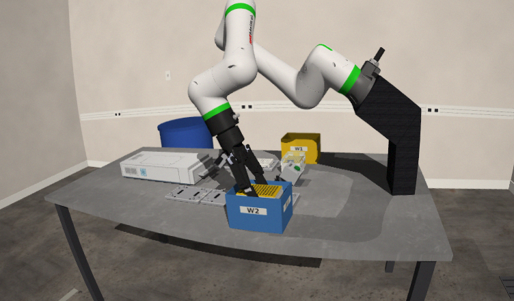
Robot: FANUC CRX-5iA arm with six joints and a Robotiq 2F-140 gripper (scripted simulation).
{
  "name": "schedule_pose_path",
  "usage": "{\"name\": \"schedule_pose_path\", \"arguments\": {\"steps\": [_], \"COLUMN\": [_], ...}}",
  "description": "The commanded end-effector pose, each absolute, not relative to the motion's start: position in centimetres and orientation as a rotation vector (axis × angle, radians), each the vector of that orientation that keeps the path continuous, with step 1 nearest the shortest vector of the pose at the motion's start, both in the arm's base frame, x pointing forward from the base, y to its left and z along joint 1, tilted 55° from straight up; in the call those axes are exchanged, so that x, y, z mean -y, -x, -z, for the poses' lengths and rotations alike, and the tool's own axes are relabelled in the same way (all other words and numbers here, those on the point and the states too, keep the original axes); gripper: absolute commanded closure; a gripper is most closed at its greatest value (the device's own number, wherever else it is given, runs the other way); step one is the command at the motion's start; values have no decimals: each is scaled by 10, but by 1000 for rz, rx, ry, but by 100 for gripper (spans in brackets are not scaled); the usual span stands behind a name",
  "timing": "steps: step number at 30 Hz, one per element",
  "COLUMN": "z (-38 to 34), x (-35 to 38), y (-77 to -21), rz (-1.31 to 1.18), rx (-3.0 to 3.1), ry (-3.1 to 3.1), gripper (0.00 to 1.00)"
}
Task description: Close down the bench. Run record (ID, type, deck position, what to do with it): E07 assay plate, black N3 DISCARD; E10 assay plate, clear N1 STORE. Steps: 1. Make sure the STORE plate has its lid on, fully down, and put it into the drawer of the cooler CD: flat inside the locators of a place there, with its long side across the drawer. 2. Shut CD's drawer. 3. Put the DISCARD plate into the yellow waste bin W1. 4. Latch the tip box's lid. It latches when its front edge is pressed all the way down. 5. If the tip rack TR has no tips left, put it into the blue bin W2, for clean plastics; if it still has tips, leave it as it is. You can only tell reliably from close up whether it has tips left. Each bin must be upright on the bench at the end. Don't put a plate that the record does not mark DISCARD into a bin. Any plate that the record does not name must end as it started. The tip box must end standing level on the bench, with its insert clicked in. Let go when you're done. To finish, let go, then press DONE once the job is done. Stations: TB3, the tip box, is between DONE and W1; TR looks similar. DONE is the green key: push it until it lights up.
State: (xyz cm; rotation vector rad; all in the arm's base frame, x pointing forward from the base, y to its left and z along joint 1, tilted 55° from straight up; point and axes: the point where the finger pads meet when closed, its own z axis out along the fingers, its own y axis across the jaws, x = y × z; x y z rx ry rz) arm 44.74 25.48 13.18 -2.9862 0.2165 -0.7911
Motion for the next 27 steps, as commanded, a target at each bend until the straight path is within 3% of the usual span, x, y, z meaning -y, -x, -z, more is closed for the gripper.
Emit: {"name": "schedule_pose_path", "arguments": {"steps": [1, 2, 3, 27], "z": [-132, -132, -132, -132], "x": [-255, -255, -255, -255], "y": [-447, -447, -447, -447], "rz": [792, 792, 792, 792], "rx": [-216, -216, -216, -216], "ry": [2985, 2985, 2985, 2985], "gripper": [90, 90, 30, 30]}}
